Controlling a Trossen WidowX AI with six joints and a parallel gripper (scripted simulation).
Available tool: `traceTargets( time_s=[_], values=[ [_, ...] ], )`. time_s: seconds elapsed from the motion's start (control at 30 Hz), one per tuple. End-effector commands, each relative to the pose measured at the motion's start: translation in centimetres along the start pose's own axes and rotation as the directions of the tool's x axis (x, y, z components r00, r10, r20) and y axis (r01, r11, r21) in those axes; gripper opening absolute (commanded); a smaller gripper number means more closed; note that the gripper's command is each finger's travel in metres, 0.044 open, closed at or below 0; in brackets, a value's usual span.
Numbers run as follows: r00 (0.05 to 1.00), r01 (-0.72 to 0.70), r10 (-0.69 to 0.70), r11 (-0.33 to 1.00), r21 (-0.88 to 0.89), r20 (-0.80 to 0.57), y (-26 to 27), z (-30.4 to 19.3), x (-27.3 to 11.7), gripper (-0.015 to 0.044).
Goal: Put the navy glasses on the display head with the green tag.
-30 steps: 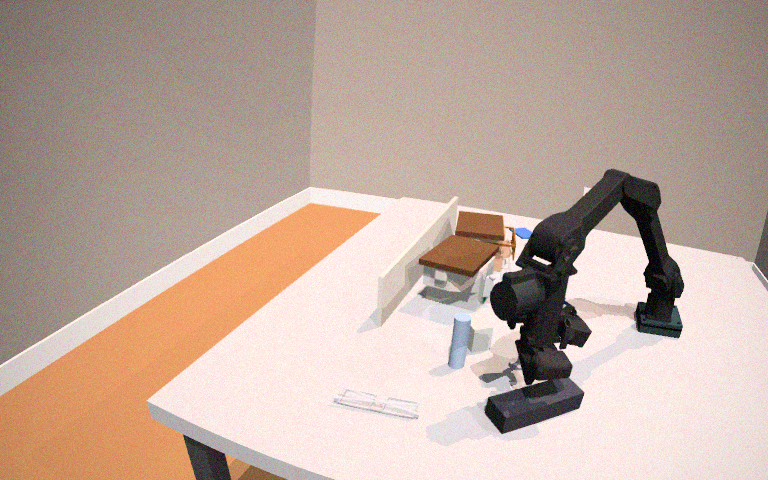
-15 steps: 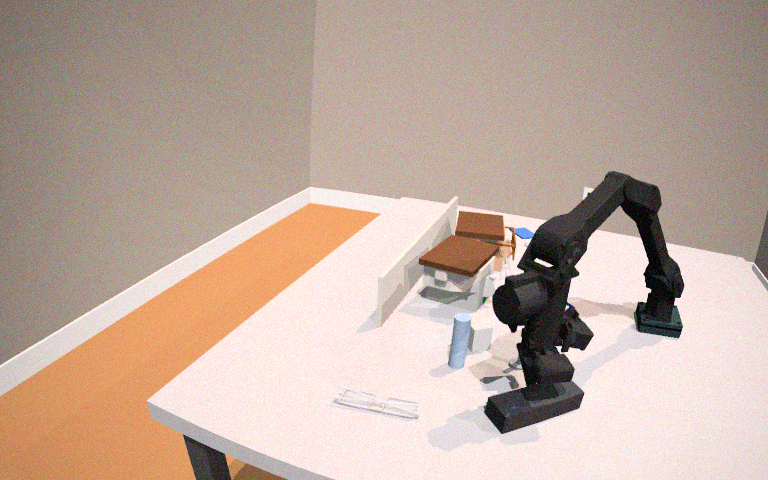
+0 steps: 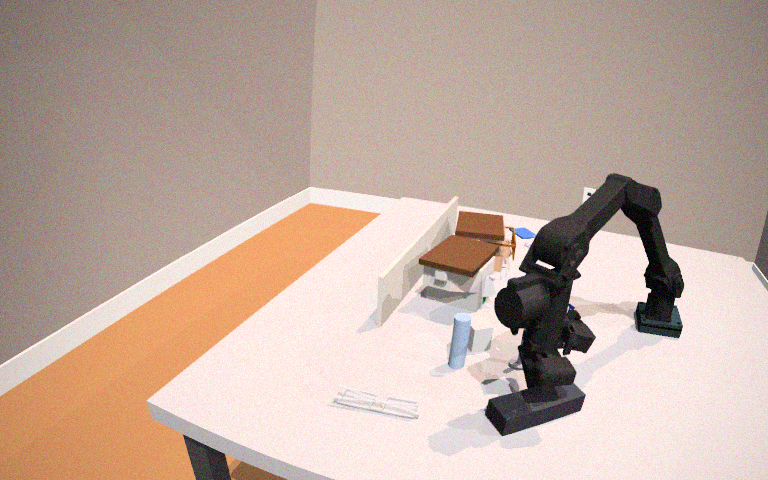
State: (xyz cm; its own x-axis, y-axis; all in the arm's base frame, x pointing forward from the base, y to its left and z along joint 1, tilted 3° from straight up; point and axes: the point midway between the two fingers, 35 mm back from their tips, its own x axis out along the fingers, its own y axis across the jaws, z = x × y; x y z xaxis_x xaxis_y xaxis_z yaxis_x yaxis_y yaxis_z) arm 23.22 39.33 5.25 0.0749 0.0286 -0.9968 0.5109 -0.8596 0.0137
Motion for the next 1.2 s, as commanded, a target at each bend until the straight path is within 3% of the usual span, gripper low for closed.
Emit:
traceTargets(
  time_s=[0.0,0.87,1.17],
  values=[
    [1.000,0.000,0.000,1.000,0.001,0.003,-0.4,0.0,0.2,0.0000],
    [1.000,0.001,-0.001,1.000,0.001,0.003,-2.1,0.1,0.2,0.0000],
    [1.000,-0.003,0.003,1.000,0.001,0.003,2.9,0.1,-5.8,0.0000]
  ],
)
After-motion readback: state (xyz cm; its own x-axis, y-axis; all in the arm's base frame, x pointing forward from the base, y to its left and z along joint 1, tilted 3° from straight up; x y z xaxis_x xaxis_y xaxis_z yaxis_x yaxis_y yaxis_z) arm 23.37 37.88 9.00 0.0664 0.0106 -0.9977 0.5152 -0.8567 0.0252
